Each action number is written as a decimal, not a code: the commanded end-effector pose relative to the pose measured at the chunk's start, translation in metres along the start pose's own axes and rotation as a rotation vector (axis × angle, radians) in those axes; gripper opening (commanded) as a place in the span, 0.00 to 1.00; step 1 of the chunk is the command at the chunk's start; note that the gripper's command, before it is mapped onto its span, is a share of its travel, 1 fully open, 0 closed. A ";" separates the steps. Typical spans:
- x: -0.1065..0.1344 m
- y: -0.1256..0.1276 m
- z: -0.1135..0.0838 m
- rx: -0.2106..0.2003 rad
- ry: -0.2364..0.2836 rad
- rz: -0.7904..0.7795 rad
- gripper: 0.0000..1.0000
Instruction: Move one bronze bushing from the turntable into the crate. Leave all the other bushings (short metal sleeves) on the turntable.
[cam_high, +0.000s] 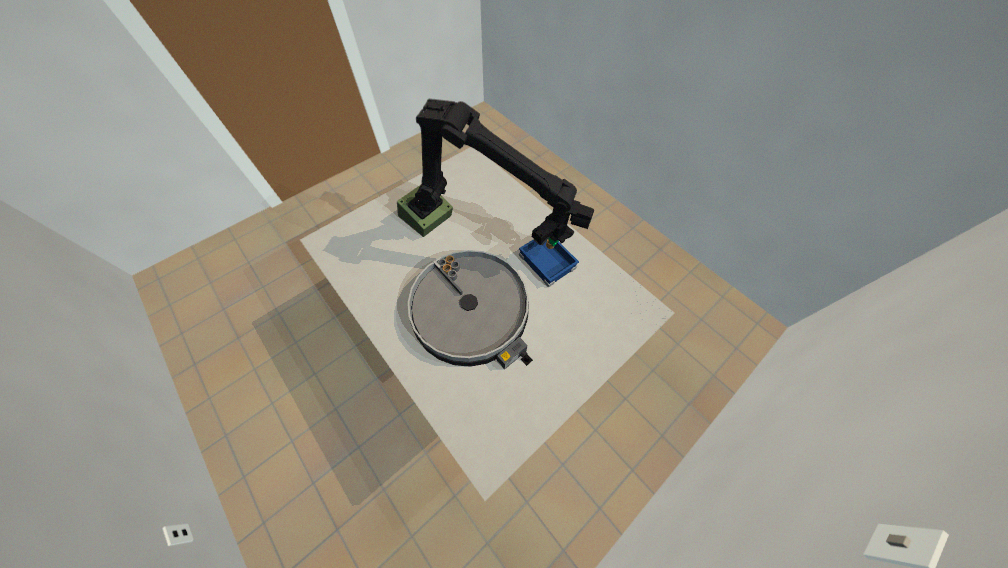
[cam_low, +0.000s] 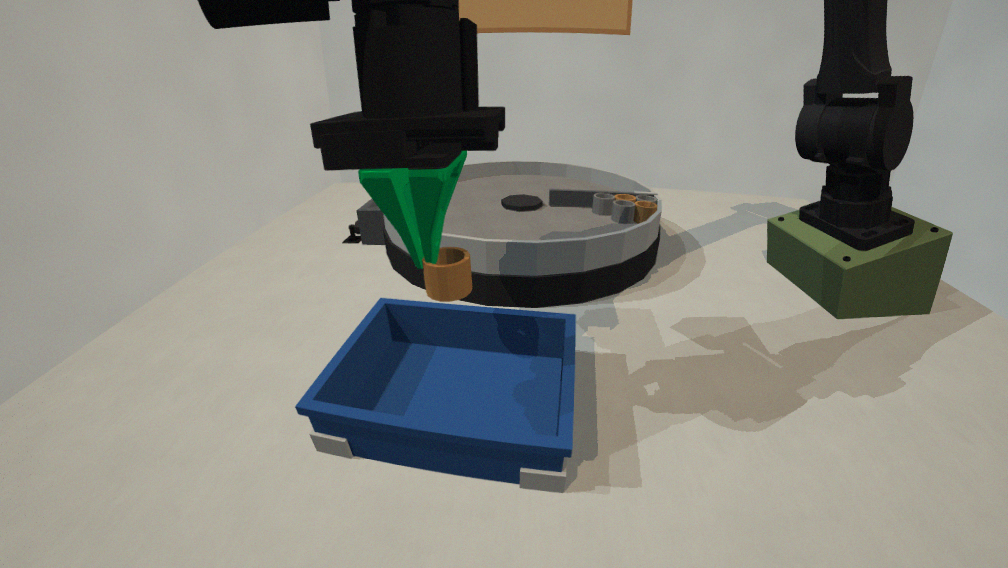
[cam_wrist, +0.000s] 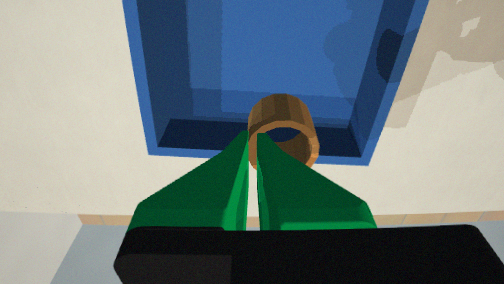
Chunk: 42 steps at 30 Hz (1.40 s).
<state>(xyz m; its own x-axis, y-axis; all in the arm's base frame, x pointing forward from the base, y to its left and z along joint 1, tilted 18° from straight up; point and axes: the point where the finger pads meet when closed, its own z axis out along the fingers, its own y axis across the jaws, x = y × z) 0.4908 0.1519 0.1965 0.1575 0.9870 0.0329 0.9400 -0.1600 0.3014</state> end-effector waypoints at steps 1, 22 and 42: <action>0.007 0.022 -0.024 -0.050 0.023 0.019 0.00; 0.007 0.025 -0.027 -0.056 0.025 0.020 0.00; 0.007 0.025 -0.027 -0.056 0.025 0.020 0.00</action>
<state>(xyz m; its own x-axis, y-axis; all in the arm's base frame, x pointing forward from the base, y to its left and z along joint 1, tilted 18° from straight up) 0.4925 0.1525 0.1960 0.1576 0.9870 0.0315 0.9408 -0.1597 0.2990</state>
